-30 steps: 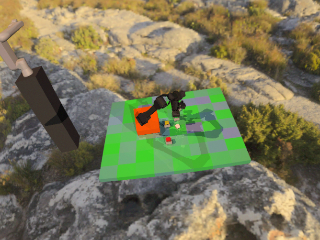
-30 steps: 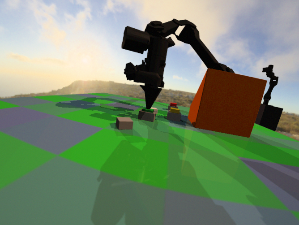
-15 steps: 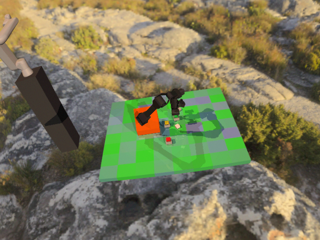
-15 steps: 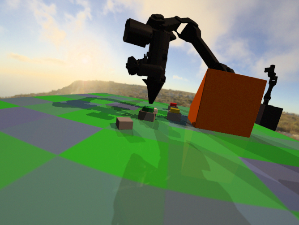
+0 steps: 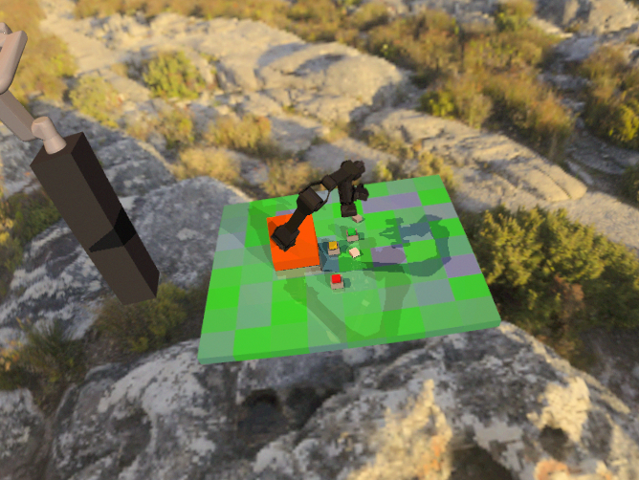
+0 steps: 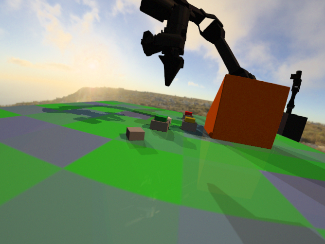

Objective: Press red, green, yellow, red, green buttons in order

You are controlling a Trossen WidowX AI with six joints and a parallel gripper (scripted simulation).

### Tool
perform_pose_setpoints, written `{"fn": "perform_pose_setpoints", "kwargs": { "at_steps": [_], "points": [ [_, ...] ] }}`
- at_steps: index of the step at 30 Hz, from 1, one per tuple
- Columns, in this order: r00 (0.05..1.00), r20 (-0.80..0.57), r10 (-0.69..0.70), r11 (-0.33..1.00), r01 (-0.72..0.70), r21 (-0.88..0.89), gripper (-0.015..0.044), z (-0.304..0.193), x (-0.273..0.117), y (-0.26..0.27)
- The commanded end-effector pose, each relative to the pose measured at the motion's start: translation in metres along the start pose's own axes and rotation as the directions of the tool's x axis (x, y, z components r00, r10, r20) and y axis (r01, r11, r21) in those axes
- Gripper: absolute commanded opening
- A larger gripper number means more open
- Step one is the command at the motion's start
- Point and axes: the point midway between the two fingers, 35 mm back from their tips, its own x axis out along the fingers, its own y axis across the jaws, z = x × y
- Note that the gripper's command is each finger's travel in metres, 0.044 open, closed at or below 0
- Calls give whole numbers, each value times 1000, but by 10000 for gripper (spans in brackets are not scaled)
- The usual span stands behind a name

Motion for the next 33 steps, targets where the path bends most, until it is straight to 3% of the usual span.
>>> {"fn": "perform_pose_setpoints", "kwargs": {
  "at_steps": [1, 8, 12, 17, 33],
  "points": [
    [1000, -7, -1, 1000, 1, 0, 20, -20, -5, -17],
    [1000, -10, -4, 1000, 4, -3, 20, -82, -2, -63],
    [1000, -10, -3, 1000, 3, -3, 20, -84, 1, -64],
    [1000, -9, -5, 1000, 5, -2, 20, -84, 58, -65],
    [1000, -9, -5, 1000, 5, -2, 20, -84, 79, -65]
  ]
}}
